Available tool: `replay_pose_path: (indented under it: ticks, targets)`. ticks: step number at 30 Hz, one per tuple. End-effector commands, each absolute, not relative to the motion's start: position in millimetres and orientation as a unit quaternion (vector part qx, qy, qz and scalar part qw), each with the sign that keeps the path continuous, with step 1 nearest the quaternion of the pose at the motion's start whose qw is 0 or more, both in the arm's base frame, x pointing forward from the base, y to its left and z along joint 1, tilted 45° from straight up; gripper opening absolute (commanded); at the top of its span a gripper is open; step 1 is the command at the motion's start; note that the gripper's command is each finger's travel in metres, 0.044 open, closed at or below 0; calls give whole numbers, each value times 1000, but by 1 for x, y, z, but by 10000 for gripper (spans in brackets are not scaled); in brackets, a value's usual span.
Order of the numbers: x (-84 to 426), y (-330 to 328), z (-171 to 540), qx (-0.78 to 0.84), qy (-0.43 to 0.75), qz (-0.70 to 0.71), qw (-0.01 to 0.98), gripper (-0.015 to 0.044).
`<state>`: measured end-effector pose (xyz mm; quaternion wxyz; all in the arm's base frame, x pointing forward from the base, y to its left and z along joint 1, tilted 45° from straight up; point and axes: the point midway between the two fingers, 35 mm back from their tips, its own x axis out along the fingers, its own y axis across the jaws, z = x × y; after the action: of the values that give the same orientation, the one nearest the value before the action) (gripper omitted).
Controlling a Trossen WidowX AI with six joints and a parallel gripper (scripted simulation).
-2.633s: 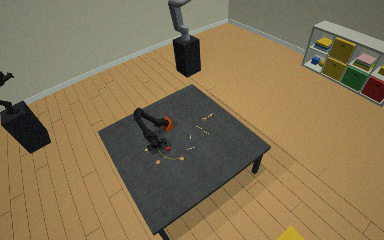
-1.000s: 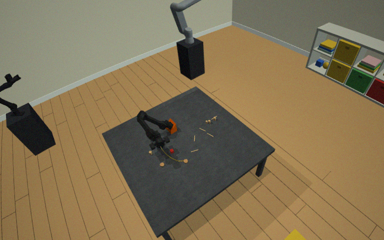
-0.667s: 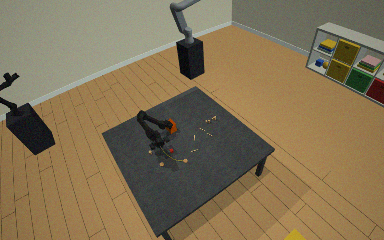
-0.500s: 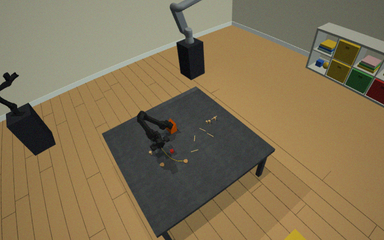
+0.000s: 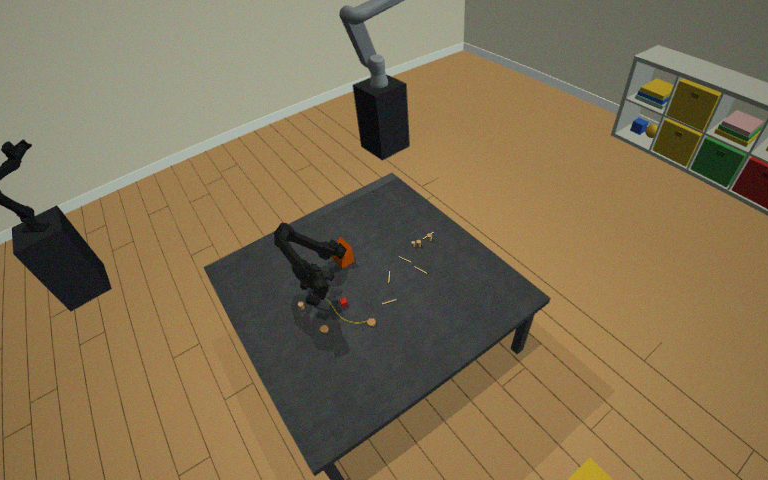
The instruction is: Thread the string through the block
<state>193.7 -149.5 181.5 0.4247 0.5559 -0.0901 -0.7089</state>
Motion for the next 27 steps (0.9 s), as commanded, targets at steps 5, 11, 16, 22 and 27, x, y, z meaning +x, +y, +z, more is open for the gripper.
replay_pose_path:
  ticks: [5, 11, 16, 22, 27]
  targets:
    - [201, -151, 186, 492, 10, -711, 502, 0]
    - [205, -152, 187, 437, 84, -706, 550, 0]
    - [209, -152, 188, 387, 145, -696, 586, 0]
    - [213, -153, 189, 324, 217, -677, 624, 0]
    - [216, -154, 190, 268, 275, -656, 650, 0]
